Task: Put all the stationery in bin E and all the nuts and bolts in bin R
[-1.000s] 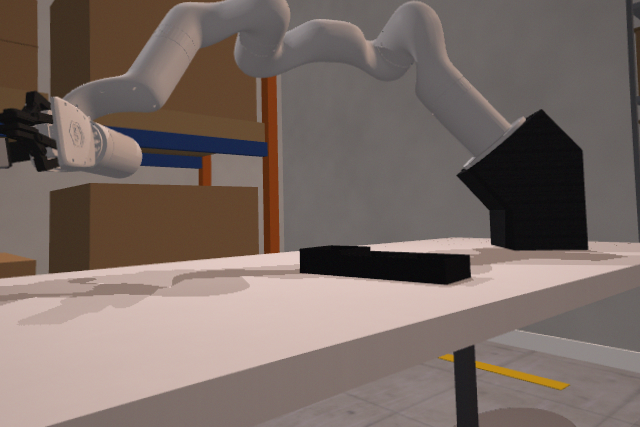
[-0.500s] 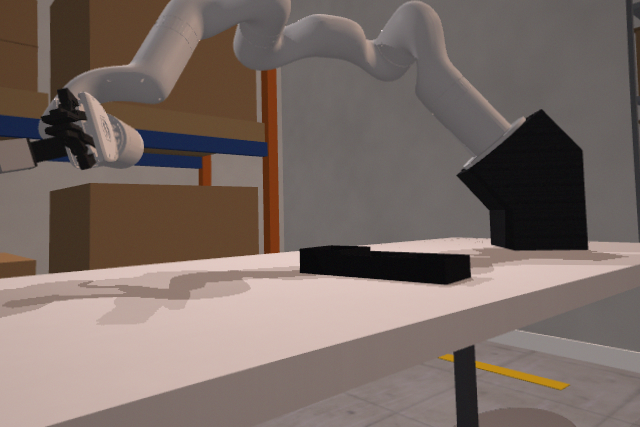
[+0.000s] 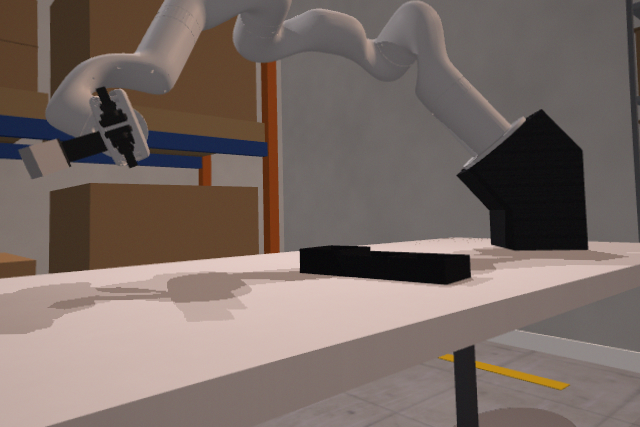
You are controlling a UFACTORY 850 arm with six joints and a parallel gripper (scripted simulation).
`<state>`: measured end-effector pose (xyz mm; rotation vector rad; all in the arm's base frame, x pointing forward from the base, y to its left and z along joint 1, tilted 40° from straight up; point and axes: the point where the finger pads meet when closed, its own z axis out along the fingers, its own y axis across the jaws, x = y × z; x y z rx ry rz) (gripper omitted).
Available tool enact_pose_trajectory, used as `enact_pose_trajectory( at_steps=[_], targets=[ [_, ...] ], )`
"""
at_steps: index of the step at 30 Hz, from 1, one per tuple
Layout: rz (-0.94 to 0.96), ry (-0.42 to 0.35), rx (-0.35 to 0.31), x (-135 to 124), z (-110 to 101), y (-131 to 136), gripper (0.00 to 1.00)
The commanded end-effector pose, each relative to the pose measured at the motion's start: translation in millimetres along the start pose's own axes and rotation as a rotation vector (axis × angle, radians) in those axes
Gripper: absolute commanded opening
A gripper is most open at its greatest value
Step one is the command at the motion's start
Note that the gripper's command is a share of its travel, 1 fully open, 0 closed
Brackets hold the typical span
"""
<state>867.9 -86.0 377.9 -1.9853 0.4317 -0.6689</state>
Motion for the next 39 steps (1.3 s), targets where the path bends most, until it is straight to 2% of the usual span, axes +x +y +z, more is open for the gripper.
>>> enact_pose_trajectory(
  at_steps=[1,3,5,7,9,11,13,15,19,21,22,25,27,28,31,33,37,39],
  targets=[
    [0.021,-0.036,-0.029,-18,6,5,0.07],
    [0.061,-0.099,-0.094,-33,9,12,0.07],
    [0.061,-0.099,-0.094,-44,12,16,0.07],
    [0.061,-0.099,-0.094,-44,12,16,0.07],
    [0.098,-0.157,-0.162,-59,15,23,0.07],
    [0.098,-0.157,-0.162,-69,16,27,0.07],
    [0.098,-0.157,-0.162,-69,16,27,0.07],
    [0.133,-0.210,-0.232,-85,18,34,0.07],
    [0.133,-0.210,-0.232,-94,18,38,0.07],
    [0.164,-0.258,-0.305,-110,18,45,0.07],
    [0.164,-0.258,-0.305,-117,18,49,0.07],
    [0.164,-0.258,-0.305,-119,18,49,0.07],
    [0.191,-0.302,-0.381,-134,17,56,0.07],
    [0.191,-0.302,-0.381,-142,16,60,0.07],
    [0.191,-0.302,-0.381,-142,16,60,0.07],
    [0.215,-0.340,-0.458,-157,14,67,0.07],
    [0.215,-0.340,-0.458,-165,12,71,0.07],
    [0.235,-0.374,-0.536,-180,9,78,0.07]
  ],
)
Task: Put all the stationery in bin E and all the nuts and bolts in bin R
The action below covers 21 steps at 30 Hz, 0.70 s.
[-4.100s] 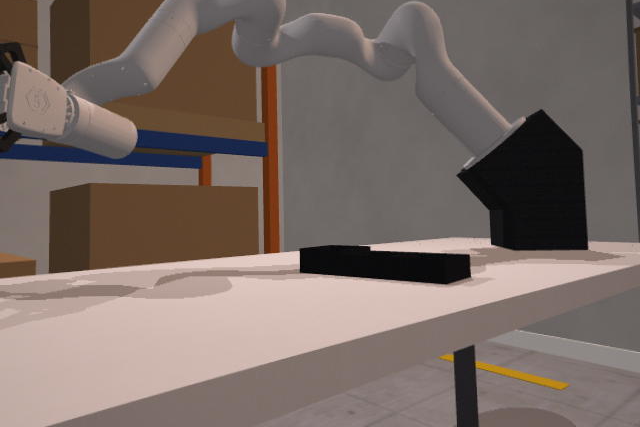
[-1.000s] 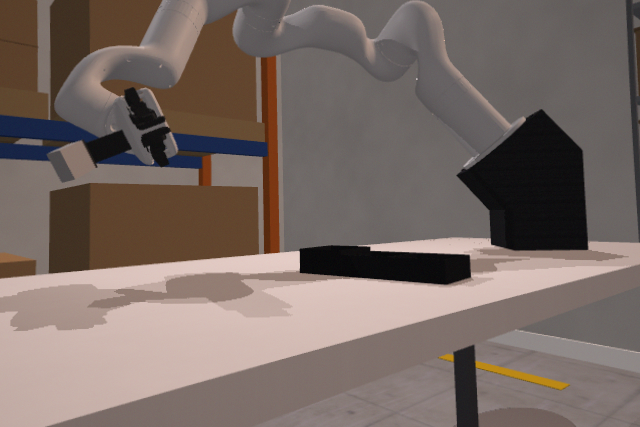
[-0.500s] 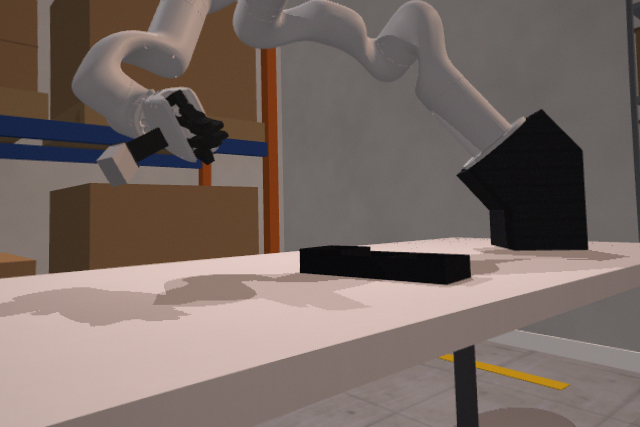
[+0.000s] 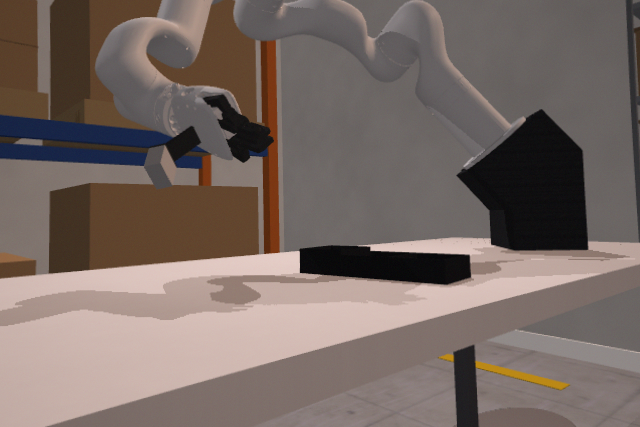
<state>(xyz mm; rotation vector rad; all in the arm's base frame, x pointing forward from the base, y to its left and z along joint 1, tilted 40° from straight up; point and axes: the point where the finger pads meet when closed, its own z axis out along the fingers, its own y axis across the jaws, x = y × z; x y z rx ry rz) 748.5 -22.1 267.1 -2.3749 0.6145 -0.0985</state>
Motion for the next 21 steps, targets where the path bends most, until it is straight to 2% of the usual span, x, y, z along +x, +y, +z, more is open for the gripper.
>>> enact_pose_trajectory(
  at_steps=[1,4,6,9,11,15,17,20,21],
  targets=[
    [0.028,-0.035,-0.085,-23,9,16,0.07],
    [0.028,-0.035,-0.085,-23,9,16,0.07],
    [0.051,-0.060,-0.163,-36,13,26,0.07],
    [0.051,-0.060,-0.163,-41,14,31,0.07],
    [0.071,-0.079,-0.242,-53,17,41,0.07],
    [0.071,-0.079,-0.242,-58,18,45,0.07],
    [0.088,-0.092,-0.320,-70,20,56,0.07],
    [0.088,-0.092,-0.320,-73,20,60,0.07],
    [0.097,-0.097,-0.369,-80,20,66,0.07]
  ],
)
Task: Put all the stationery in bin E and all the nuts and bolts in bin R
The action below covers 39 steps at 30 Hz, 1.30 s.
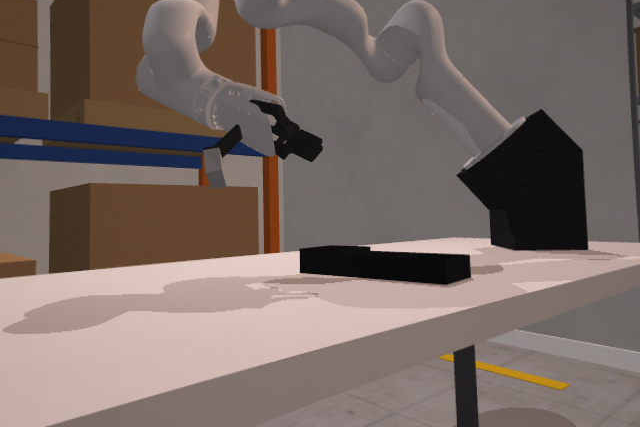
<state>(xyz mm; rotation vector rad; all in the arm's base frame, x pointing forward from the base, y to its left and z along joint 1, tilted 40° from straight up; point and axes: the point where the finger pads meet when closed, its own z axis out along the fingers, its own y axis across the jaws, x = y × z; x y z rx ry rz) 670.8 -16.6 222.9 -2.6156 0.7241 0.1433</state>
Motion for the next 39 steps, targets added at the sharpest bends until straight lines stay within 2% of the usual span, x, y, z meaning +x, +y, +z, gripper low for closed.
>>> enact_pose_trajectory(
  at_steps=[1,4,6,9,11,13,15,17,18,19,21,22,23,26,27,29,30,33,34,36,37,39],
  targets=[
    [0.023,-0.010,-0.102,-16,7,16,0.07],
    [0.023,-0.010,-0.102,-19,8,19,0.07],
    [0.036,-0.011,-0.178,-30,12,31,0.07],
    [0.036,-0.011,-0.178,-32,13,33,0.07],
    [0.047,-0.006,-0.252,-42,16,46,0.07],
    [0.047,-0.006,-0.252,-43,16,47,0.07],
    [0.055,0.004,-0.324,-53,18,60,0.07],
    [0.055,0.004,-0.324,-54,19,61,0.07],
    [0.058,0.014,-0.373,-59,19,68,0.07],
    [0.059,0.019,-0.394,-63,20,75,0.07],
    [0.059,0.019,-0.394,-63,20,75,0.07],
    [0.060,0.033,-0.442,-68,20,81,0.07],
    [0.061,0.039,-0.460,-72,20,87,0.07],
    [0.061,0.039,-0.460,-72,20,87,0.07],
    [0.060,0.057,-0.507,-77,19,94,0.07],
    [0.059,0.063,-0.524,-80,19,99,0.07],
    [0.056,0.085,-0.569,-84,18,106,0.07],
    [0.055,0.092,-0.583,-87,17,110,0.07],
    [0.048,0.117,-0.626,-91,16,117,0.07],
    [0.047,0.124,-0.638,-93,15,120,0.07],
    [0.038,0.153,-0.678,-97,13,128,0.07],
    [0.035,0.160,-0.689,-98,13,130,0.07]
  ],
)
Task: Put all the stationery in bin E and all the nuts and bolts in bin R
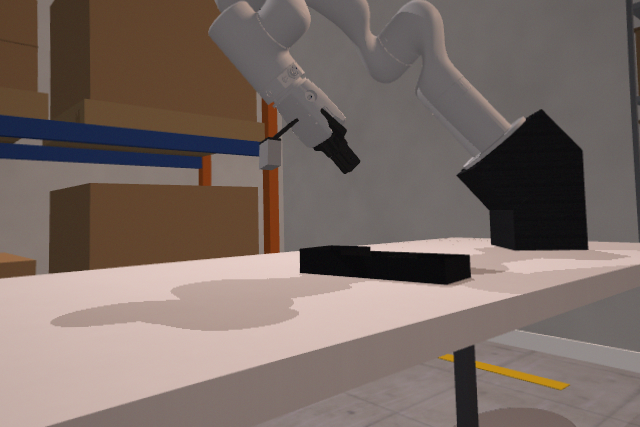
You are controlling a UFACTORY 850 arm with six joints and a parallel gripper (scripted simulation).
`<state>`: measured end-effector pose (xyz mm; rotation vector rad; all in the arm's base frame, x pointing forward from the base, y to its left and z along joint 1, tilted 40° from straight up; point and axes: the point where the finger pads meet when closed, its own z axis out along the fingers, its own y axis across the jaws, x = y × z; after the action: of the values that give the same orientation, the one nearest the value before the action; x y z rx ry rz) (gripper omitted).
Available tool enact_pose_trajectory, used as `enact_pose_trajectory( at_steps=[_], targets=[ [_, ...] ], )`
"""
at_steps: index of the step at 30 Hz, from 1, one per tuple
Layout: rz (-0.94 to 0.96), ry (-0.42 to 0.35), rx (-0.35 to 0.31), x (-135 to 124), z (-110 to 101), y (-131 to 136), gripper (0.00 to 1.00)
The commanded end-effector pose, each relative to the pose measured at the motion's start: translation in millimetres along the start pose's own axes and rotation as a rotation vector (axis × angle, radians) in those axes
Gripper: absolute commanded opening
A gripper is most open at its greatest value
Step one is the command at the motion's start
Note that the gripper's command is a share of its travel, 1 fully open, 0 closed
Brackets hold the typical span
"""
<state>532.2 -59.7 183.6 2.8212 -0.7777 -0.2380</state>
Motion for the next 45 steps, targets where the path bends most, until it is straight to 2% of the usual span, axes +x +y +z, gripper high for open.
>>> enact_pose_trajectory(
  at_steps=[1,4,6,8,9,19,21,23,33,45],
  targets=[
    [0.000,0.083,-0.104,-10,5,18,0.07],
    [-0.001,0.090,-0.112,-11,6,19,0.07],
    [-0.012,0.167,-0.175,-17,8,33,0.07],
    [-0.014,0.181,-0.186,-17,8,33,0.07],
    [-0.023,0.219,-0.208,-20,9,38,0.07],
    [-0.084,0.430,-0.274,-31,8,48,0.07],
    [-0.084,0.430,-0.274,-31,8,48,0.07],
    [-0.121,0.510,-0.270,-38,7,46,0.07],
    [-0.230,0.690,-0.209,-62,10,31,0.07],
    [-0.231,0.691,-0.208,-62,10,31,0.07]
  ],
)
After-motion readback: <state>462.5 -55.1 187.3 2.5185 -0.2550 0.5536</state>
